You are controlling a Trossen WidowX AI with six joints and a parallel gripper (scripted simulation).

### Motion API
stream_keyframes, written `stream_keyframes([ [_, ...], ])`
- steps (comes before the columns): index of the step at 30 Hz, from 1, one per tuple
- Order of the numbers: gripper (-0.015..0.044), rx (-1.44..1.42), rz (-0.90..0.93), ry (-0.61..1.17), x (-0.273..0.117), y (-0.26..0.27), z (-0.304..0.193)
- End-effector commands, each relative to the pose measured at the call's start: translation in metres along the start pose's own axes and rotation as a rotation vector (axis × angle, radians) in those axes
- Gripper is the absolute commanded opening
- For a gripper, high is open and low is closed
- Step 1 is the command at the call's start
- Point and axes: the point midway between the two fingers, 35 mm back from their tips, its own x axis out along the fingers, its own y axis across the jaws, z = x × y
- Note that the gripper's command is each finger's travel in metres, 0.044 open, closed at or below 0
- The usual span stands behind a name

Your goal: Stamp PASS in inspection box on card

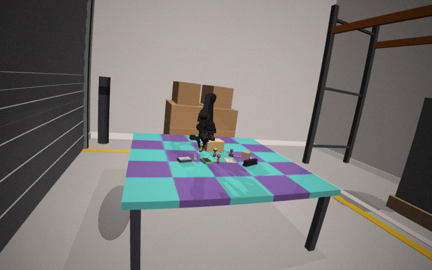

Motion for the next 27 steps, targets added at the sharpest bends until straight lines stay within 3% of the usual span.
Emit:
stream_keyframes([
  [1, 0.0, 0.006, -0.008, -0.005, -0.004, -0.002, 0.002],
  [27, 0.0, 0.006, -0.01, -0.005, -0.017, -0.002, 0.001],
])
